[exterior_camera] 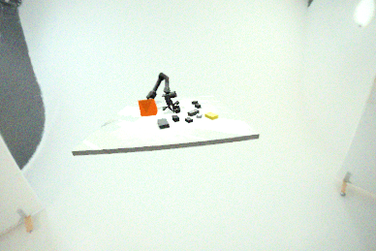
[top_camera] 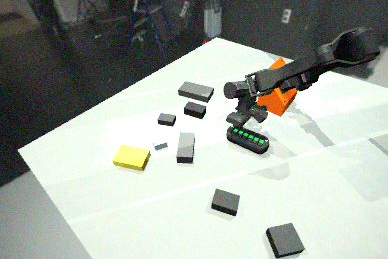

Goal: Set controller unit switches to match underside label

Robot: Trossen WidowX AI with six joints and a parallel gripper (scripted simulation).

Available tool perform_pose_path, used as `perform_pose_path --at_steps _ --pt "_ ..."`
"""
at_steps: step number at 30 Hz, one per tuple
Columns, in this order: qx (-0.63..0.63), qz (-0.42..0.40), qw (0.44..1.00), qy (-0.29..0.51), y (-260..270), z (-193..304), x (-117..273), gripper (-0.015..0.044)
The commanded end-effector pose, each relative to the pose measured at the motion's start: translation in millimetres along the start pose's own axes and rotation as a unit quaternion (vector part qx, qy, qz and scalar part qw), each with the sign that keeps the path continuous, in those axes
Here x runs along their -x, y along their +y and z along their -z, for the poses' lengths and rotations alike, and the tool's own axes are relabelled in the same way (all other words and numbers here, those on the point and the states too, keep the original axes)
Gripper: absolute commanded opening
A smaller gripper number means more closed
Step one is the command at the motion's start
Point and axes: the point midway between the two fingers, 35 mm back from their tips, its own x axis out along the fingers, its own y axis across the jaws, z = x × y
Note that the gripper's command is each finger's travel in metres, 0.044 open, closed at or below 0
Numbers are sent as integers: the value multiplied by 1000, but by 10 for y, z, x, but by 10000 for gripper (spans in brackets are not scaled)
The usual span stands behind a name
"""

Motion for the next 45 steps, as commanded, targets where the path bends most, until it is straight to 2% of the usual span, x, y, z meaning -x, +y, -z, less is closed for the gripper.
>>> perform_pose_path --at_steps 1,41,45 --pt "2 2 1000 -2 -56 -4 -15 0" --pt "3 3 1000 -3 -554 -16 -163 0" --pt "-7 1 1000 4 -478 25 -112 0"
